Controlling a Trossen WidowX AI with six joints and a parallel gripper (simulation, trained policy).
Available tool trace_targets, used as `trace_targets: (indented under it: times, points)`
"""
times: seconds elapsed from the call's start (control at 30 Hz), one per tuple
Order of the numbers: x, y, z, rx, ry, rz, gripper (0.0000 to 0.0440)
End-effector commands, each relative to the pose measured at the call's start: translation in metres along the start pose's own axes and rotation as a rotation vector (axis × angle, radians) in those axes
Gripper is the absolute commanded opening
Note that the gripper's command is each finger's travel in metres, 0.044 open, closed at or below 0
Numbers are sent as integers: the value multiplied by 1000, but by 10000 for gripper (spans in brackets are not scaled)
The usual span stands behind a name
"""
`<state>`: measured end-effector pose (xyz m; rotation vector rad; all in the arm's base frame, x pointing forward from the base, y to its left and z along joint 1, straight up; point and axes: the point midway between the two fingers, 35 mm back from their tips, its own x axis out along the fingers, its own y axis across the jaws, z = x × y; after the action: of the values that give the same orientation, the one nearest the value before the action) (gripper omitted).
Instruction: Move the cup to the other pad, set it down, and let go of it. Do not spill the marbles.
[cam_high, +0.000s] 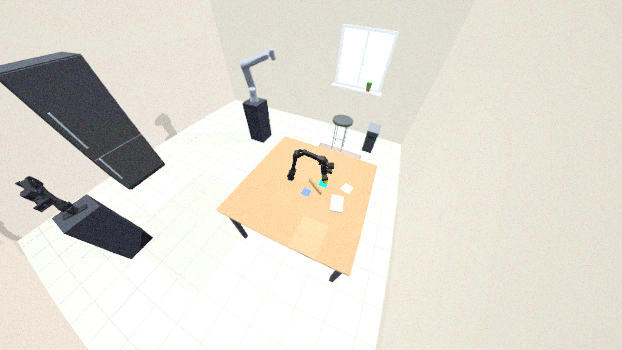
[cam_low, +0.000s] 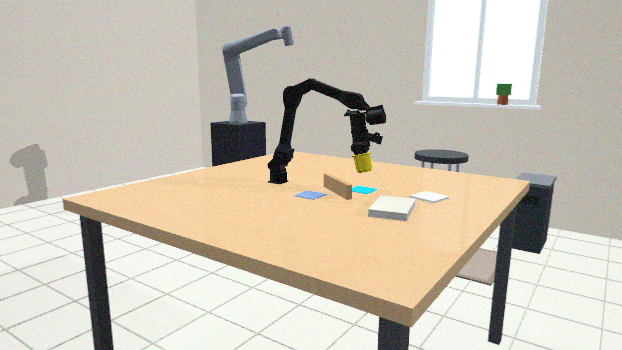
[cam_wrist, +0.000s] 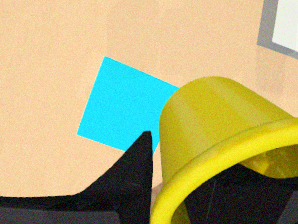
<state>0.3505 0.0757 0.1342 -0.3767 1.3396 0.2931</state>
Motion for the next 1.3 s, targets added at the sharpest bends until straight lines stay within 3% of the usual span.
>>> trace_targets:
  times: [0.0,0.67,1.0,1.13,1.27]
  points:
    - [7,13,8,-8,-8,1,0]
    - [55,49,-3,7,36,3,11]
    - [68,48,-12,31,48,2,77]
    - [64,47,-6,47,11,12,149]
    - [55,46,0,58,-32,25,153]
